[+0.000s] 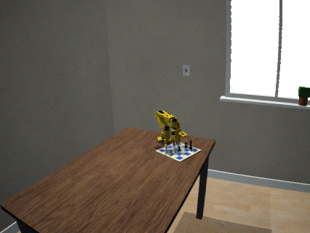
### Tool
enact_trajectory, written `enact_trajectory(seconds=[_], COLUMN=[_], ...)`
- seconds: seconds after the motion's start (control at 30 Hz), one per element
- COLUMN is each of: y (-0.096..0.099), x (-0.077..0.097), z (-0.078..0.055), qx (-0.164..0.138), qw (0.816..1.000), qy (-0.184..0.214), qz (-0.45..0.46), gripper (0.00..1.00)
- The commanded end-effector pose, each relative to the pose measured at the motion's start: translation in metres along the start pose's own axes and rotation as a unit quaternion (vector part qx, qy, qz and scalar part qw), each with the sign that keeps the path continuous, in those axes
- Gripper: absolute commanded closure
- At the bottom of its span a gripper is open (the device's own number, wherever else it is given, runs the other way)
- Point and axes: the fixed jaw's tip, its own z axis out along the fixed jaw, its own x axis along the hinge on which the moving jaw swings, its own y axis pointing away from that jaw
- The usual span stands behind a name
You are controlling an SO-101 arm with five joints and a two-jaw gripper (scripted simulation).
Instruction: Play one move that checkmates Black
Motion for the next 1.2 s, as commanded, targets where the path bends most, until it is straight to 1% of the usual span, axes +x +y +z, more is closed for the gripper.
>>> enact_trajectory(seconds=[0.0, 0.33, 1.17], y=[-0.0014, -0.0011, -0.0042], x=[0.0034, 0.0054, 0.0054], z=[0.0032, 0.0051, 0.0051], qx=[0.001, 0.001, 0.004], qw=[1.000, 1.000, 1.000], qy=[0.009, 0.009, 0.009], qz=[0.009, 0.008, 0.008], gripper=[0.88, 0.88, 0.88])
